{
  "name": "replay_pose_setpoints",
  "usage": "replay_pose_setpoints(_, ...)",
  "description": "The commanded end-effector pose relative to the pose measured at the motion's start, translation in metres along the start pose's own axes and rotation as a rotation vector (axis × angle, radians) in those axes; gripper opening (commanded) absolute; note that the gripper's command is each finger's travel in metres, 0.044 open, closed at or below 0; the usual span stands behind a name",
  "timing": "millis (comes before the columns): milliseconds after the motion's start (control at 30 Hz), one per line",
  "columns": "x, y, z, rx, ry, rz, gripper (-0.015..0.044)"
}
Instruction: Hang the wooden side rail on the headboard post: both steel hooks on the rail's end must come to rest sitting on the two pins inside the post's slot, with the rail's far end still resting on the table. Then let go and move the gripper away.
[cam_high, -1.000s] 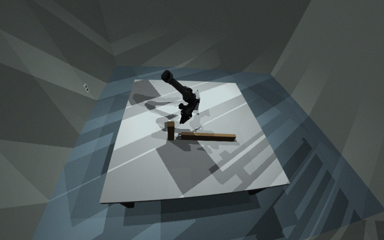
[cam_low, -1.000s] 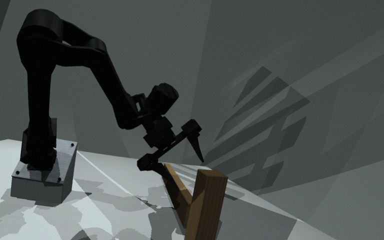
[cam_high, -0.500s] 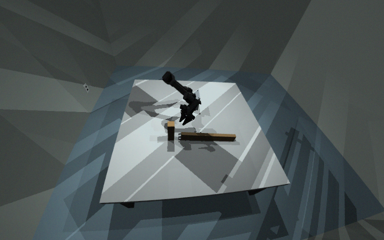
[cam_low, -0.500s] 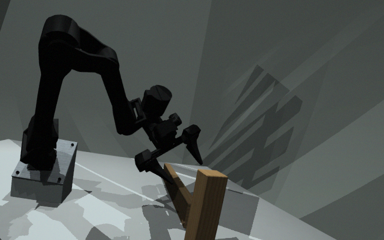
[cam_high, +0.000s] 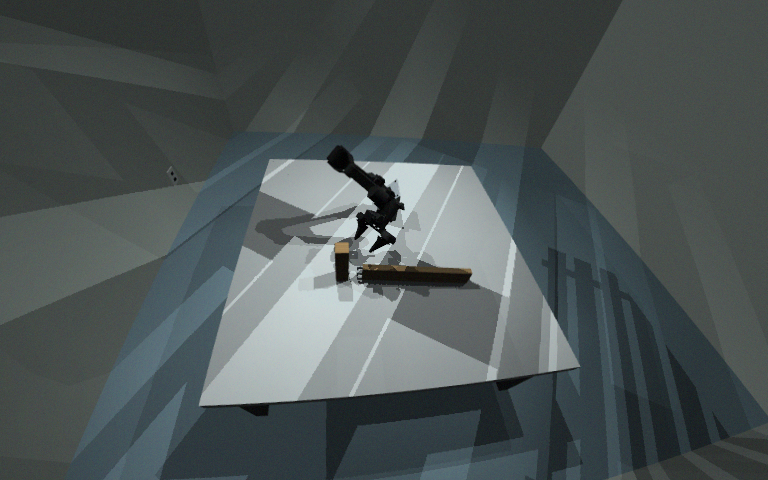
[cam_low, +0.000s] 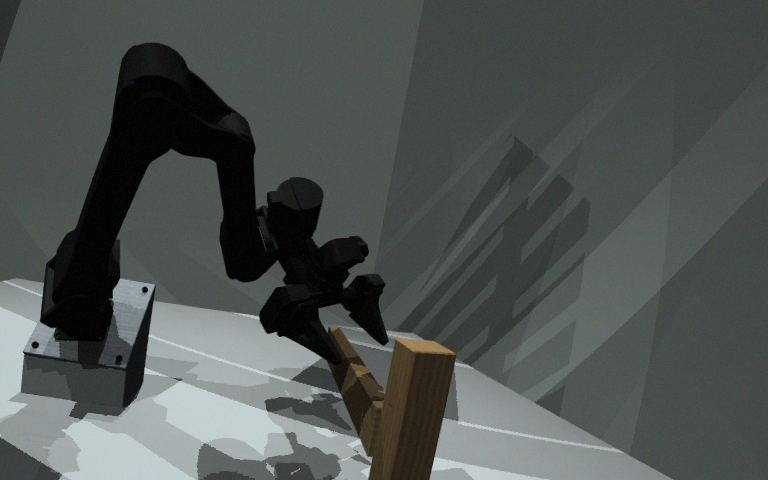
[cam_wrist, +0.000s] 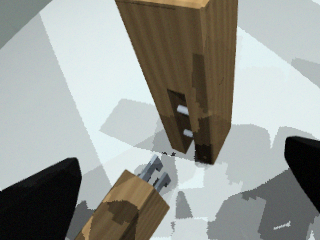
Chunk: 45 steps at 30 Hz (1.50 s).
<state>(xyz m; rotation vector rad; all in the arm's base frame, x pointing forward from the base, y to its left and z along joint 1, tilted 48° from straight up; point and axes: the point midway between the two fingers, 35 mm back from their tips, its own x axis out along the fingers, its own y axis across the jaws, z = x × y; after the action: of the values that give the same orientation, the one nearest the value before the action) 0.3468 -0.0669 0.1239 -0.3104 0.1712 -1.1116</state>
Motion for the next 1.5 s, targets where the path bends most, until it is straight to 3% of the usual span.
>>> replay_pose_setpoints(0, -0.002, -0.005, -0.009, -0.144, 0.003, -0.014, 0.0440)
replay_pose_setpoints(833, -0.001, -0.003, -0.008, -0.156, 0.004, -0.011, 0.0440)
replay_pose_setpoints(1200, 0.015, 0.110, -0.015, -0.843, 0.056, 0.223, 0.0440)
replay_pose_setpoints(1467, 0.019, 0.153, -0.022, -1.225, 0.117, 0.392, 0.0440)
